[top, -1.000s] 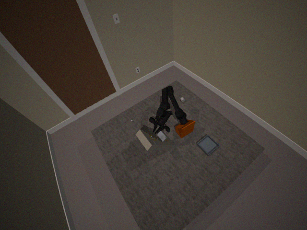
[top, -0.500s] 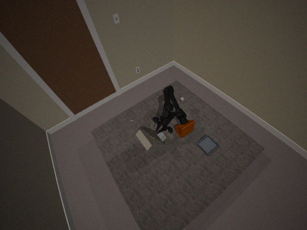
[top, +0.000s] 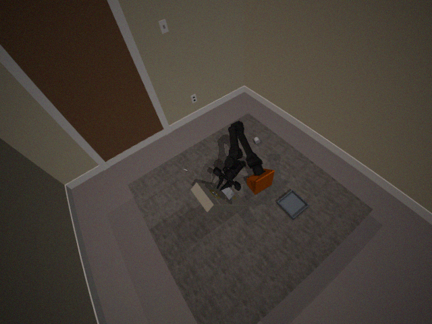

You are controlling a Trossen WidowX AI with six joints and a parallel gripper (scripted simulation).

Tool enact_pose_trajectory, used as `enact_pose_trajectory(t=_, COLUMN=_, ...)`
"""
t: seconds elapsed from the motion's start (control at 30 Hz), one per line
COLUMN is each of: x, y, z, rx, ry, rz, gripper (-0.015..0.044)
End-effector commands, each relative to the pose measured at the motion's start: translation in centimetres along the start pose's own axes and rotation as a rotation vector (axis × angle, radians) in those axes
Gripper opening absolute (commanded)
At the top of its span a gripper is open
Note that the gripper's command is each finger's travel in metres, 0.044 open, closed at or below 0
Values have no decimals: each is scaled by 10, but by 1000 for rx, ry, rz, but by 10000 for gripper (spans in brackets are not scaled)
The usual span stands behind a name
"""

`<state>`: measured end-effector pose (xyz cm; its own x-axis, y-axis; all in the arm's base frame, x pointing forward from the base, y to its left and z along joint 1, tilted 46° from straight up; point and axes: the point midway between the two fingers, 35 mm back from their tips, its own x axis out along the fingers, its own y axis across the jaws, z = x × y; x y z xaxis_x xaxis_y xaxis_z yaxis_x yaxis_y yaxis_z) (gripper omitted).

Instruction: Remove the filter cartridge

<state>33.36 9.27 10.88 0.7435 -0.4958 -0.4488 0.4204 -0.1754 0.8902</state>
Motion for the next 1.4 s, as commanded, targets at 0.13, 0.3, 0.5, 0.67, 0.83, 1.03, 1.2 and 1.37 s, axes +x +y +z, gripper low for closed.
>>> enact_pose_trajectory(t=0.13, x=15, y=-3, z=2, rx=-10, ry=-4, rz=-5, gripper=89)
enact_pose_trajectory(t=0.3, x=23, y=-2, z=3, rx=-10, ry=-3, rz=-3, gripper=89)
enact_pose_trajectory(t=0.5, x=33, y=-2, z=4, rx=-11, ry=-3, rz=1, gripper=89)
enact_pose_trajectory(t=0.67, x=34, y=-2, z=4, rx=-11, ry=-3, rz=2, gripper=89)
enact_pose_trajectory(t=0.83, x=34, y=-3, z=5, rx=-11, ry=-3, rz=2, gripper=89)
enact_pose_trajectory(t=1.03, x=34, y=-4, z=5, rx=-11, ry=-3, rz=2, gripper=89)
enact_pose_trajectory(t=1.2, x=34, y=-4, z=5, rx=-11, ry=-3, rz=2, gripper=89)
enact_pose_trajectory(t=1.37, x=34, y=-3, z=4, rx=-11, ry=-3, rz=2, gripper=89)
